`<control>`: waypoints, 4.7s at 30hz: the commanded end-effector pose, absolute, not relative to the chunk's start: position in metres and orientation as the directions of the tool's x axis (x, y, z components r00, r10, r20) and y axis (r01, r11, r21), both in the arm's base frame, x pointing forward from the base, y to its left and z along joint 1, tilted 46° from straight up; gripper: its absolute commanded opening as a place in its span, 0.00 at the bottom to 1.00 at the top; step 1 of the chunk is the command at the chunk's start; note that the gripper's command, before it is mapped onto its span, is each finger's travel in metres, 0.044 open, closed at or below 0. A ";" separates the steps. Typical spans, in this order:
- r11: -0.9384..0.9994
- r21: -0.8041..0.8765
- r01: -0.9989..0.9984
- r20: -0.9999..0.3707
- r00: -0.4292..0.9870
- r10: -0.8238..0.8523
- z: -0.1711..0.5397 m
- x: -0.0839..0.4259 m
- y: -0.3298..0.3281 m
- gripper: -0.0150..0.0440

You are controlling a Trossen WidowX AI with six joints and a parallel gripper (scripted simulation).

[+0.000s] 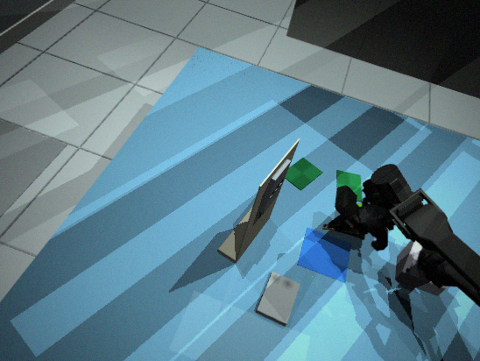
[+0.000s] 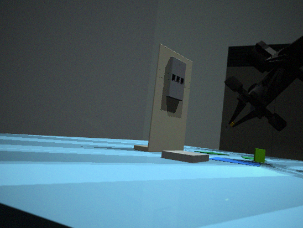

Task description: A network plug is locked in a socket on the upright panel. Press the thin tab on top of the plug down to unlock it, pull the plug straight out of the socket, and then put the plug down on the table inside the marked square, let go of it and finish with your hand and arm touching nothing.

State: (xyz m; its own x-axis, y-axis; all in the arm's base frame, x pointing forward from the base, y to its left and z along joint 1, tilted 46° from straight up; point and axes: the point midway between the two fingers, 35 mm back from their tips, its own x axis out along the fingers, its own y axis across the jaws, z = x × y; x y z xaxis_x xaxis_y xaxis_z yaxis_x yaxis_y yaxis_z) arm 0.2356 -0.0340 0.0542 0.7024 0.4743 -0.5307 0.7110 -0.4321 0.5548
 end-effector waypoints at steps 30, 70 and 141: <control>-0.383 0.512 0.768 -0.505 0.631 0.589 0.035 0.226 -0.008 0.25; -0.388 0.514 0.765 -0.501 0.635 0.588 0.014 0.229 0.016 0.25; -0.385 0.517 0.765 -0.501 0.634 0.589 0.015 0.222 0.016 0.52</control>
State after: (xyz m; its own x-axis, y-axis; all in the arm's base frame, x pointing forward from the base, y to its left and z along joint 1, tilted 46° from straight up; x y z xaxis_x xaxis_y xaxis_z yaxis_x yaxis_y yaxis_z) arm 0.2214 0.0172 0.0126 0.6330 0.5877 -0.5039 0.7674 -0.3901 0.5089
